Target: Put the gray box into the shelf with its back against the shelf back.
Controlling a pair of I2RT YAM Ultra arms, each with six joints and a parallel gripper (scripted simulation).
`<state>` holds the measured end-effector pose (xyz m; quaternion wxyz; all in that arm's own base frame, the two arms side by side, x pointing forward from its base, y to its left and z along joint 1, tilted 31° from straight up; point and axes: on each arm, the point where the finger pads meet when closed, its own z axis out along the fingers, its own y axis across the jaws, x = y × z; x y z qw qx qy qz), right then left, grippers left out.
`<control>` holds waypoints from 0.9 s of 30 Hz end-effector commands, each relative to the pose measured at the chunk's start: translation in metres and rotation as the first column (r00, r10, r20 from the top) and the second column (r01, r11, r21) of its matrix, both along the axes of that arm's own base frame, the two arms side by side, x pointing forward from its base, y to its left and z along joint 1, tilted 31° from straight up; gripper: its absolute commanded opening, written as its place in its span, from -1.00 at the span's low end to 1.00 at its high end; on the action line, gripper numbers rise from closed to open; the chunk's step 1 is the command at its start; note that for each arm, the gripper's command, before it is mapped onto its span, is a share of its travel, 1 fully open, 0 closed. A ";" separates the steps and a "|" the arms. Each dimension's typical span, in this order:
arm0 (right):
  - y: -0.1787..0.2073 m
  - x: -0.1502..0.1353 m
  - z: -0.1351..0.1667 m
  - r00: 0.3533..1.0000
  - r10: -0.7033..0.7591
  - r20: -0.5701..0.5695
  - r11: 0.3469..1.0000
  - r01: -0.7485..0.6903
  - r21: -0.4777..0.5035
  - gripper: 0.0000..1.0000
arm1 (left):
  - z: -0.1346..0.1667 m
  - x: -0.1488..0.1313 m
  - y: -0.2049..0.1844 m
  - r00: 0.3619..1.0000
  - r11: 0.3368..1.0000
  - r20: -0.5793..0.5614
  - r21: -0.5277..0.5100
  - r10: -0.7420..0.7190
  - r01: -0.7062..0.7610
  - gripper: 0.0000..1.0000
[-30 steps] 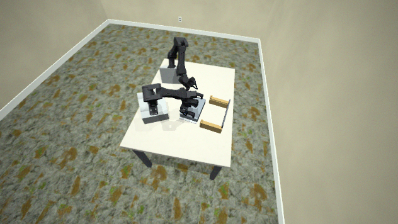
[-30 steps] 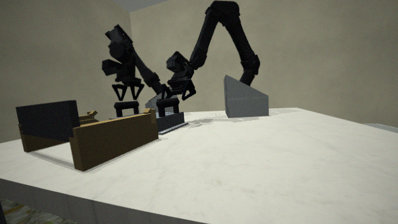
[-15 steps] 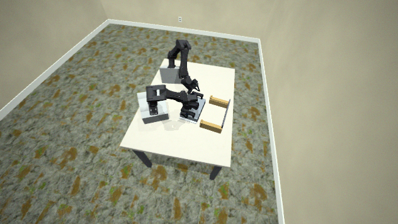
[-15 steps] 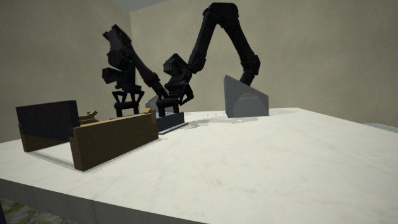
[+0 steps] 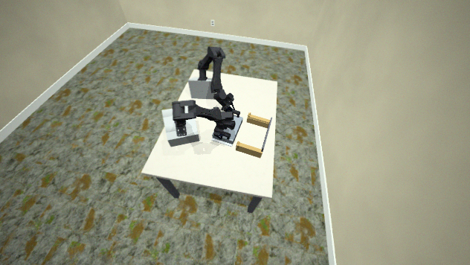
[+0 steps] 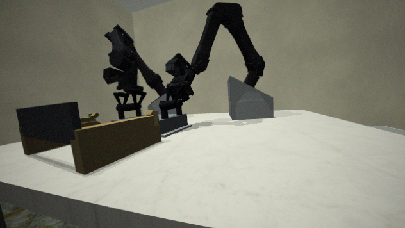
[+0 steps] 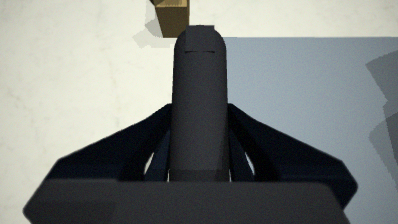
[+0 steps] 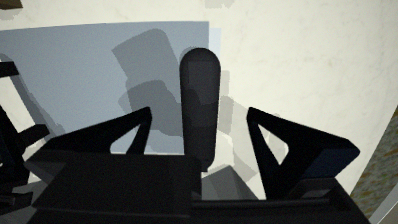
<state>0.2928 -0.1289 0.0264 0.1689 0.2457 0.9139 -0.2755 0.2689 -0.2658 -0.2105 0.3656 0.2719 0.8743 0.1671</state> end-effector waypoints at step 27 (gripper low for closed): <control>0.005 0.023 0.019 0.996 0.023 0.081 1.000 -0.023 -0.002 -0.72 | 0.021 0.012 -0.041 0.998 0.995 0.056 -0.091 -0.024 0.029 -0.72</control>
